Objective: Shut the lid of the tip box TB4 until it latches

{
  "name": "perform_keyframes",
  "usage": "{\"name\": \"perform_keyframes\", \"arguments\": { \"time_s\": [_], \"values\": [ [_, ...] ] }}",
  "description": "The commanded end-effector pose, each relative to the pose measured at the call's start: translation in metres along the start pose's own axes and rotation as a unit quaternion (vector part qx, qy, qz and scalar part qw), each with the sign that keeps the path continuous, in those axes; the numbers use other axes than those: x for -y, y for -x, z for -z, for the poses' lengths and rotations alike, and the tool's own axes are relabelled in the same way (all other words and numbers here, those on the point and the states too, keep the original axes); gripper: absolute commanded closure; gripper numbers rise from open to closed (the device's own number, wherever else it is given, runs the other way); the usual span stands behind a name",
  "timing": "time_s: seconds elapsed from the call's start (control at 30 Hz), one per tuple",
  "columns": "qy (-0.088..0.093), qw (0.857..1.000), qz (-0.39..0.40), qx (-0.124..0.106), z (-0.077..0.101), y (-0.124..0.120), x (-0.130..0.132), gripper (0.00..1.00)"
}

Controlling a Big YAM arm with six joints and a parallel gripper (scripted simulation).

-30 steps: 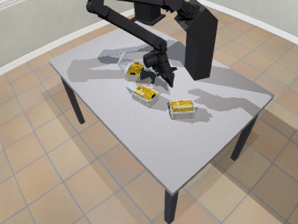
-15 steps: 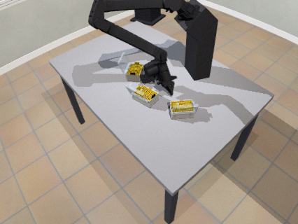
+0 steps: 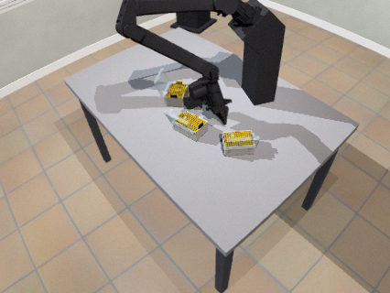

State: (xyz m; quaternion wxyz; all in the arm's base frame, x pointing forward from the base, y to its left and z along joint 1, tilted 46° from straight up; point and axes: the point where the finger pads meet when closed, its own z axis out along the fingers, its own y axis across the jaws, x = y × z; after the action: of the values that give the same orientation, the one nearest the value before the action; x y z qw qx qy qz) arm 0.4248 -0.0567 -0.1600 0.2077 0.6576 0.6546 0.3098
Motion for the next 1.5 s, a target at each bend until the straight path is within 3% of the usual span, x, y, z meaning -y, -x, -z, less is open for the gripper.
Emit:
{"name": "perform_keyframes", "arguments": {
  "time_s": [0.0,1.2,1.23,1.47],
  "values": [
    [-0.011,1.000,0.002,-0.003,0.008,-0.005,0.011,1.00],
    [-0.011,1.000,0.002,-0.003,0.008,-0.005,0.011,1.00],
    [-0.015,1.000,0.012,-0.007,0.019,-0.016,0.015,1.00],
    [-0.018,1.000,0.000,-0.006,0.050,-0.032,0.018,1.00]
  ]
}}
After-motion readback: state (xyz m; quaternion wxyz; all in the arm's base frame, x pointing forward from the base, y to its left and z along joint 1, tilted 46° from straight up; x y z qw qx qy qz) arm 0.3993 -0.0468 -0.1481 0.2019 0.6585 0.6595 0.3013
